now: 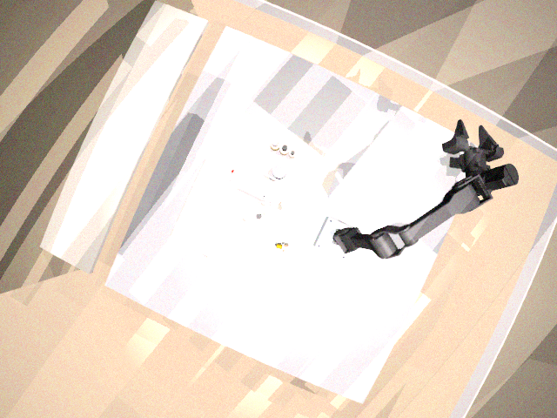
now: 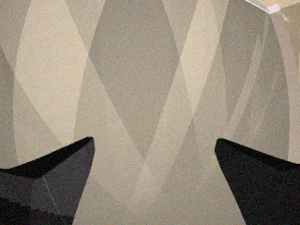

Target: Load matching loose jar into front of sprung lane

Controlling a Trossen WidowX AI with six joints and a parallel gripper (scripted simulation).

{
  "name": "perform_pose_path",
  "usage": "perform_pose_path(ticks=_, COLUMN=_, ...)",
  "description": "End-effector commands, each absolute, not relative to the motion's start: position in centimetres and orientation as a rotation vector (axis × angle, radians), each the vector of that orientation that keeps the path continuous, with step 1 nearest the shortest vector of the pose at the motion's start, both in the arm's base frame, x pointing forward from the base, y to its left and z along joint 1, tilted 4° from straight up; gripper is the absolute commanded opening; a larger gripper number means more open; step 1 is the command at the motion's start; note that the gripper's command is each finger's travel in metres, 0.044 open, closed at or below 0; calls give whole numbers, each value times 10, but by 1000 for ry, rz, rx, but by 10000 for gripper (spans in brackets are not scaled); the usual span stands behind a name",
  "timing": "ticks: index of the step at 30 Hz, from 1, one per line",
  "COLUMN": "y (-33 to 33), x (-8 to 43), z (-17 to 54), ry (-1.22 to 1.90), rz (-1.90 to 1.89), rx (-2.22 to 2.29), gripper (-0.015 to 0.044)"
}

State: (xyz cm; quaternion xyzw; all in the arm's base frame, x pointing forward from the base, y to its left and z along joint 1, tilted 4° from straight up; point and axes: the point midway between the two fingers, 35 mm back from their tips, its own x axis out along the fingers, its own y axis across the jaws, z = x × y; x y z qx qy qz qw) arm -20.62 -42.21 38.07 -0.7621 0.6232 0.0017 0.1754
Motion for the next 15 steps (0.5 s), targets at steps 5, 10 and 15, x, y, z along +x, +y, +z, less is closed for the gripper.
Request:
perform_pose_path(ticks=5, y=-444, x=-149, z=358, ry=1693, rz=257, rx=-2333, gripper=440)
perform_pose_path(ticks=10, y=-459, x=-71, z=326, ry=1540, rz=602, rx=-2573, gripper=440)
perform_pose_path(ticks=15, y=-457, x=1, z=295, ry=1322, rz=943, rx=-2804, gripper=440)
